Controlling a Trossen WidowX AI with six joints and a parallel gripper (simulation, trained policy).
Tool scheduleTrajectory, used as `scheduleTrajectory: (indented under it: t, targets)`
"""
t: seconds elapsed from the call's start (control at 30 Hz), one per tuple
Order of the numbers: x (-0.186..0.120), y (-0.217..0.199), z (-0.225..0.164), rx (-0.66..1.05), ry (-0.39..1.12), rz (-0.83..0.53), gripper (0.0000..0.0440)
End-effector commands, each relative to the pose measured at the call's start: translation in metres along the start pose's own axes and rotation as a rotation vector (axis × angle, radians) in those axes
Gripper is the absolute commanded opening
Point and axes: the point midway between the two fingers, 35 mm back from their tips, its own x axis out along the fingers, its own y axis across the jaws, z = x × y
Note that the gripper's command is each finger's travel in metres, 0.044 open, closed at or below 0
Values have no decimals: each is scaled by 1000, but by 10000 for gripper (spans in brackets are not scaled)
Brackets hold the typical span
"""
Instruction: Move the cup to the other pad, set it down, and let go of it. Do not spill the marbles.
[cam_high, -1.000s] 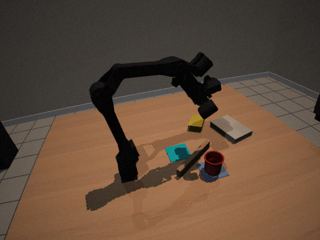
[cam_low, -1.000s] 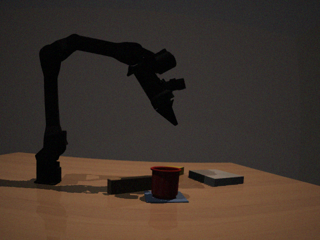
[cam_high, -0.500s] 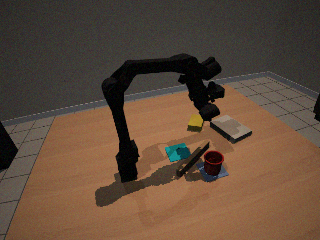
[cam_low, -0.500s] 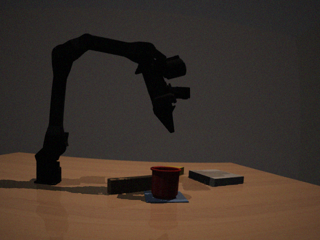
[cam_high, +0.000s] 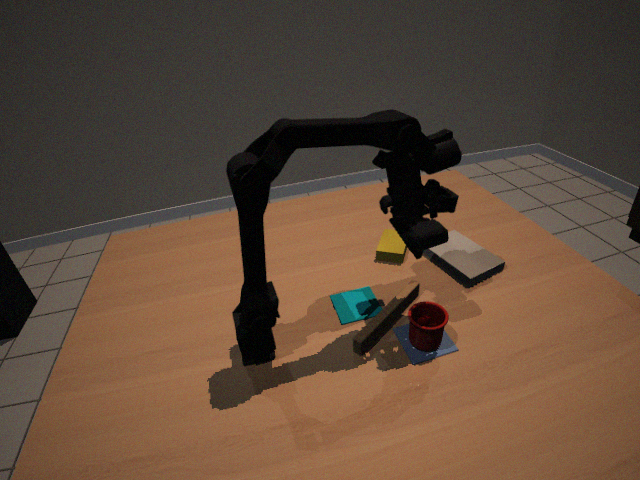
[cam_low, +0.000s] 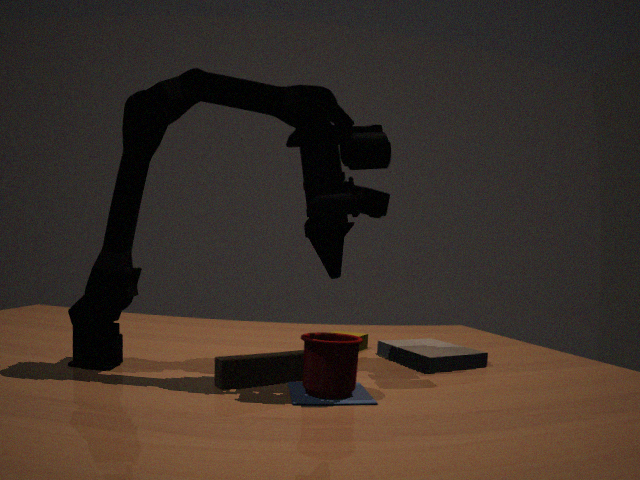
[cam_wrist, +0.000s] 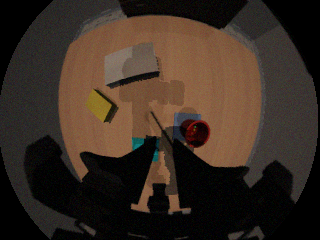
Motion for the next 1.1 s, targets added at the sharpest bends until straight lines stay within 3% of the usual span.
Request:
scheduleTrajectory:
  t: [0.0,0.5,1.07]
  targets:
    - [6,-8,-3,-25,58,-17,107]
    - [36,-38,-14,-72,184,-47,129]
    - [89,-60,-28,-145,267,-35,165]
